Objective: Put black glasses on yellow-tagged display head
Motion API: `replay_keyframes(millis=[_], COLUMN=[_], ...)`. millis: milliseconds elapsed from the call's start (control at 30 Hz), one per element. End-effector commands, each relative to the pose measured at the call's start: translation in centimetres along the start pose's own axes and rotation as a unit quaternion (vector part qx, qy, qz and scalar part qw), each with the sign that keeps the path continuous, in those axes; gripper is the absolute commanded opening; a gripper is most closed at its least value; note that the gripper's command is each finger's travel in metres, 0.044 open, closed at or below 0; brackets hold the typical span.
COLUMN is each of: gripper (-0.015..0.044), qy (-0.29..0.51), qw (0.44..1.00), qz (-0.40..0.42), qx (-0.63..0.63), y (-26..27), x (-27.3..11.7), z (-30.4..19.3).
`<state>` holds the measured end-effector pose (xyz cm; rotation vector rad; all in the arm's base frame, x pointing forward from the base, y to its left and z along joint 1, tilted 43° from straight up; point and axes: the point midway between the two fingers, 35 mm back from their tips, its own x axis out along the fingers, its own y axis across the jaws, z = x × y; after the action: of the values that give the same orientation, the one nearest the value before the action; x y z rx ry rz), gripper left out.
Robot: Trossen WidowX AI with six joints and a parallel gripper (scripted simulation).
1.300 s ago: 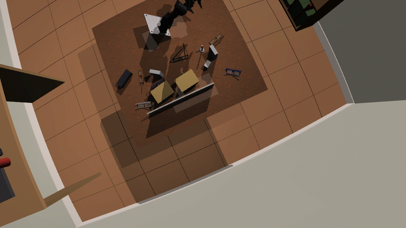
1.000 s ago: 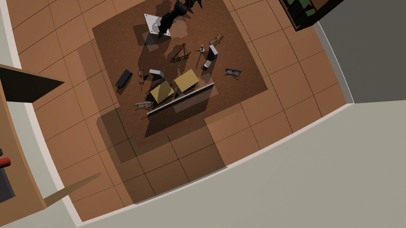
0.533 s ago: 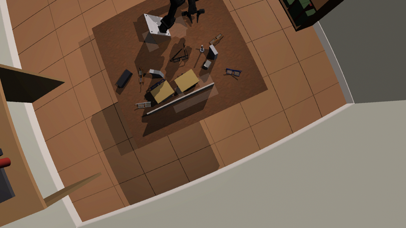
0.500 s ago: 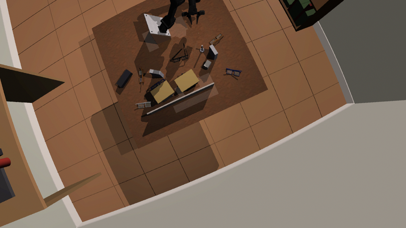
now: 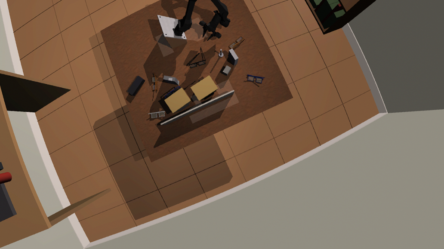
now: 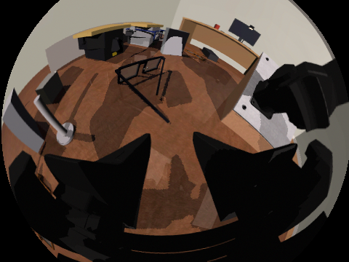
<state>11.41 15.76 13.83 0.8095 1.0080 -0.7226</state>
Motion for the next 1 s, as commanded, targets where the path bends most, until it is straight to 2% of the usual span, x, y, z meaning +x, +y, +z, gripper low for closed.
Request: replay_keyframes(millis=[0,267,533,733,967], gripper=[0.02,0.02,0.02,0.02,0.02], qy=[0.023,0.117,0.242,0.356,0.447], qw=[0.997,0.974,0.936,0.885,0.822], qz=[-0.068,-0.163,-0.188,-0.154,-0.06], qx=[0.028,0.106,0.172,0.258,0.347], y=[0.4,1.7,3.5,5.3,6.2], x=[2.0,5.4,8.4,10.6,12.6], z=[1.1,3.5,5.9,9.6,15.2])
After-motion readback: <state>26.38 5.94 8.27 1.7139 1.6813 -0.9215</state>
